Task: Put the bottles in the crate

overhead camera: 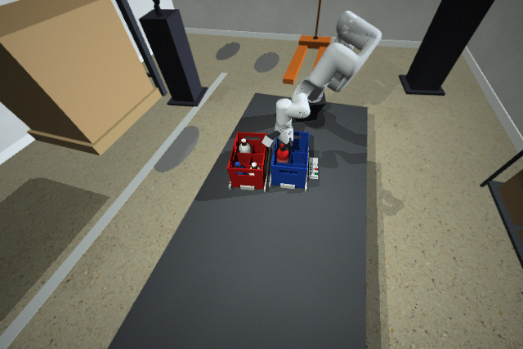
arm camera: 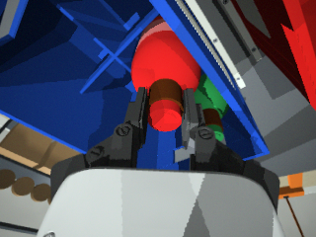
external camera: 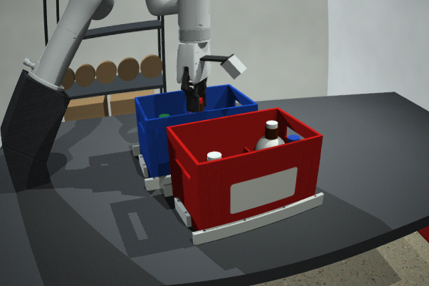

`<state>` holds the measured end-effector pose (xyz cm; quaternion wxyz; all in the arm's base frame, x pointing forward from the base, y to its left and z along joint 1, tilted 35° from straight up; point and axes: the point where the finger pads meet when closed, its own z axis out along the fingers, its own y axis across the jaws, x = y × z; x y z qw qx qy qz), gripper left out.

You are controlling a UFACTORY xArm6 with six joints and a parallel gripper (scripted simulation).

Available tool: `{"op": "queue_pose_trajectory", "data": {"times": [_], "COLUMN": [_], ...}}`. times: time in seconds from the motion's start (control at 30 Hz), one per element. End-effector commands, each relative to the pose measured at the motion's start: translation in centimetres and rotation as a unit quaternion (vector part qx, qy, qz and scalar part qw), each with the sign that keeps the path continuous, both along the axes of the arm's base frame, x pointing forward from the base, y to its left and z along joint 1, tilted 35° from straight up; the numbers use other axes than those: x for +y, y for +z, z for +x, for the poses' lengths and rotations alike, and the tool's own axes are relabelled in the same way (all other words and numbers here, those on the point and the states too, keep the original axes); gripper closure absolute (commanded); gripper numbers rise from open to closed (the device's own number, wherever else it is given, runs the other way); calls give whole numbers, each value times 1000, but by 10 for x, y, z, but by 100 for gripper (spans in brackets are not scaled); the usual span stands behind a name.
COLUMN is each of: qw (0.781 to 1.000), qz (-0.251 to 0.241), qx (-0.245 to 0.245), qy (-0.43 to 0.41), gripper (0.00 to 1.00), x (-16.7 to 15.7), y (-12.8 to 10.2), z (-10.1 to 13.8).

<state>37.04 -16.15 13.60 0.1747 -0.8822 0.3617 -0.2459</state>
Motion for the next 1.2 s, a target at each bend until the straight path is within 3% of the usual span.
{"op": "queue_pose_trajectory", "data": {"times": [0.0, 1.17], "qw": [1000, 1000], "qz": [-1, -1], "qx": [-1, -1], "qy": [0, 0], "gripper": [100, 100], "x": [0, 2], "y": [-1, -13], "z": [2, 10]}}
